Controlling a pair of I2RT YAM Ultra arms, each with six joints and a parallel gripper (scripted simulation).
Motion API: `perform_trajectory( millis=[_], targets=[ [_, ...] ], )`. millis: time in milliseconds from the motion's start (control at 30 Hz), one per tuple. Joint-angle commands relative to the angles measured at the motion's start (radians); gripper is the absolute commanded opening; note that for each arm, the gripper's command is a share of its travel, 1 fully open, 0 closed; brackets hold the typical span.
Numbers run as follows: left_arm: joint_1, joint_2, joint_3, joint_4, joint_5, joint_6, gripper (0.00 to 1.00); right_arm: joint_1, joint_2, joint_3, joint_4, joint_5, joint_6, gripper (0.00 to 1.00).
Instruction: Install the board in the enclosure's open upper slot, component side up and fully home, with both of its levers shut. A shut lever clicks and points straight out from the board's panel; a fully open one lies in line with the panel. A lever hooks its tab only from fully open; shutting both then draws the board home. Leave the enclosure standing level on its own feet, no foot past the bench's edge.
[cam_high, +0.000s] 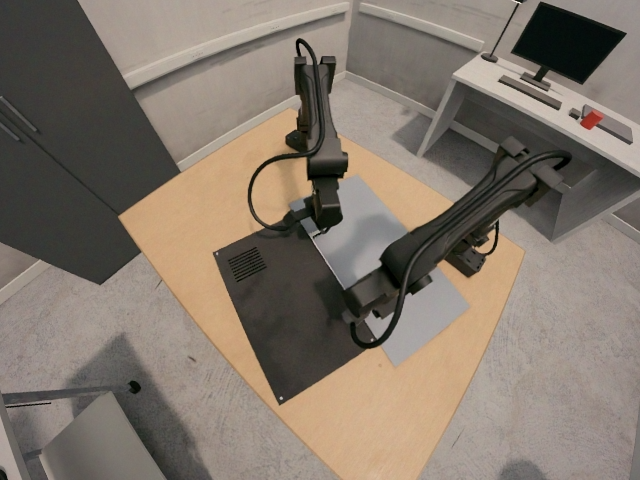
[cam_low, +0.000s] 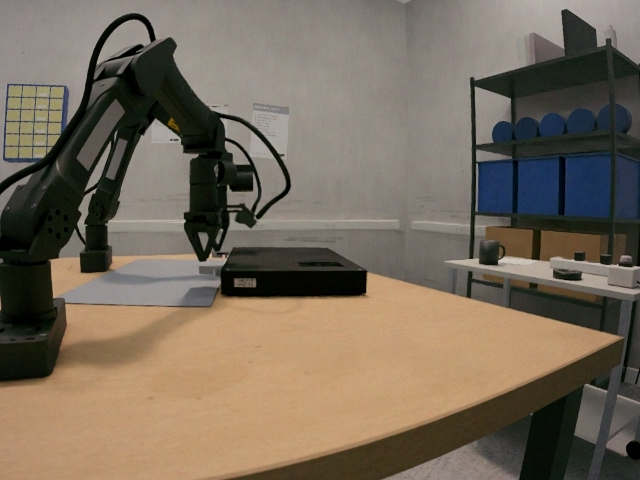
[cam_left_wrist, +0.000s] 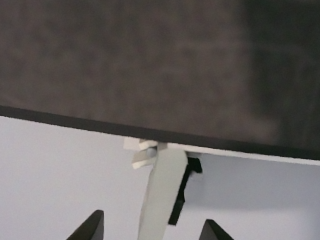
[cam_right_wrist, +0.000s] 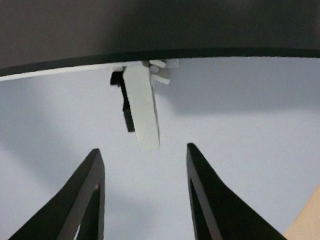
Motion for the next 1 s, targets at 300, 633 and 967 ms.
perform_trajectory(
  millis=[300, 633, 967],
  targets=[
    [-0.018, -0.083, 0.120, -0.159, -0.009, -0.012, 0.64, -0.007, -0.005, 0.188, -0.184, 0.015, 0.007, 0.64],
    [-0.014, -0.057, 0.138, -0.208, -0.009, -0.005, 0.64, 0.009, 0.019, 0.201, -0.214, 0.015, 0.012, 0.64],
    [-0.014, -0.057, 0.138, -0.209, -0.009, -0.006, 0.64, -0.011, -0.114, 0.106, -0.136, 0.218, -0.066, 0.64]
  ],
)
